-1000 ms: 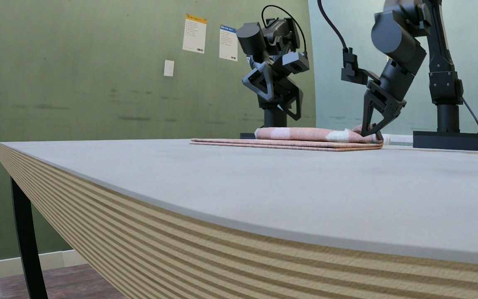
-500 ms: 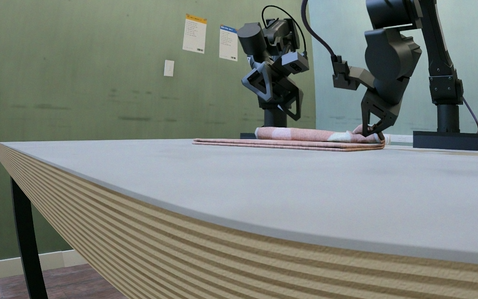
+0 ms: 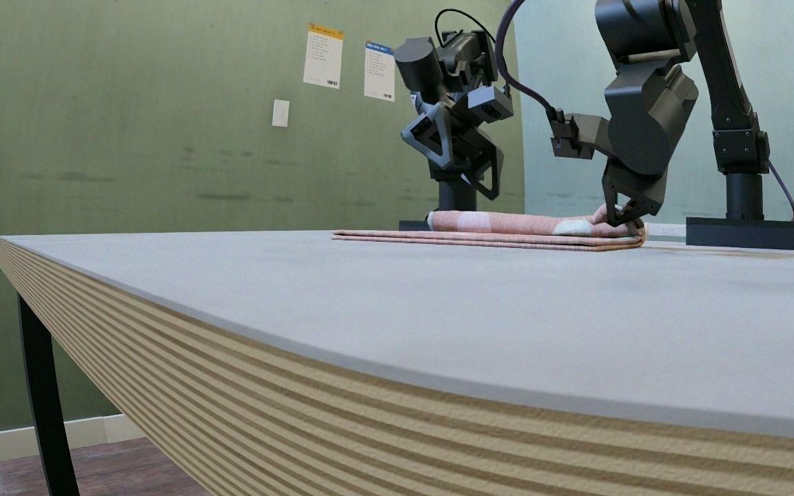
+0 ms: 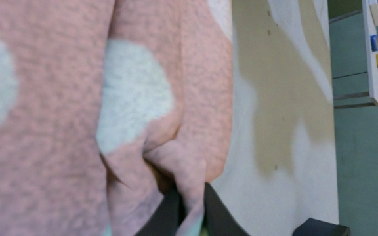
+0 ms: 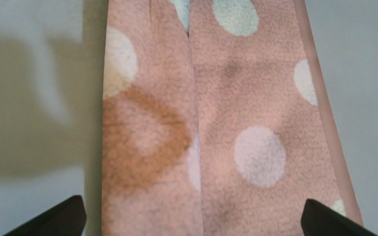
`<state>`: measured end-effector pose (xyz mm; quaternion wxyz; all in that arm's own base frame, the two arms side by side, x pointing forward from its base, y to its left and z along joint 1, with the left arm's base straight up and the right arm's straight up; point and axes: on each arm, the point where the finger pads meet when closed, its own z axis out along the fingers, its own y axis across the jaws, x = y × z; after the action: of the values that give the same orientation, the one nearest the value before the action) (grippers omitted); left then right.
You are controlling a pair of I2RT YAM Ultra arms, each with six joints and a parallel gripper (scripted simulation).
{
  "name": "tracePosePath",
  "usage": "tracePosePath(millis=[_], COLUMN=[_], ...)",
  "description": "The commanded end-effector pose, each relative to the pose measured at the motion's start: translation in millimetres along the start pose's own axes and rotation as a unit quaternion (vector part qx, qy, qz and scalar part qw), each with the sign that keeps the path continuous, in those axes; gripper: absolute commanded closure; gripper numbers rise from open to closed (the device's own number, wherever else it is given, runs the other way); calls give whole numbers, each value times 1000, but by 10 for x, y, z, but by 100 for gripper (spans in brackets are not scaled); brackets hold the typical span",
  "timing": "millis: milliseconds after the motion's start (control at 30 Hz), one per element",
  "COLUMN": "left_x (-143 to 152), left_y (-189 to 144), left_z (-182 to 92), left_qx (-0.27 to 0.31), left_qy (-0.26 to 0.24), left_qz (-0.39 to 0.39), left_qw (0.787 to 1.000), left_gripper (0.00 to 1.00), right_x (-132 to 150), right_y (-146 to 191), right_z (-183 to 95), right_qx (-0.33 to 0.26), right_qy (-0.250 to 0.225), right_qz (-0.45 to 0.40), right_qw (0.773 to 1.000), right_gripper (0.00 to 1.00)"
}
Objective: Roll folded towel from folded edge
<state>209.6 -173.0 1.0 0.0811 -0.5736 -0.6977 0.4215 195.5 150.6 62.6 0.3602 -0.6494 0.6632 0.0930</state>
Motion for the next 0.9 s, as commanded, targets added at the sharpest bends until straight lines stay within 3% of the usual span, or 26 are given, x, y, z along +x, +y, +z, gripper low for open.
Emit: tracePosePath(millis=[0, 867], left_x=[-3, 23], left_y=[17, 65], left_z=[19, 63], left_qx=[14, 14], left_qy=[-3, -3], left_qz=[-3, -3], left_qw=[1000, 1000], left_gripper=[89, 89], right_x=[7, 262], right_y=[44, 201], right_z=[24, 341], right_qx=[-11, -28], right_qy=[-9, -19], right_qz=[-11, -31], right_qw=[1000, 999], right_gripper=[2, 2])
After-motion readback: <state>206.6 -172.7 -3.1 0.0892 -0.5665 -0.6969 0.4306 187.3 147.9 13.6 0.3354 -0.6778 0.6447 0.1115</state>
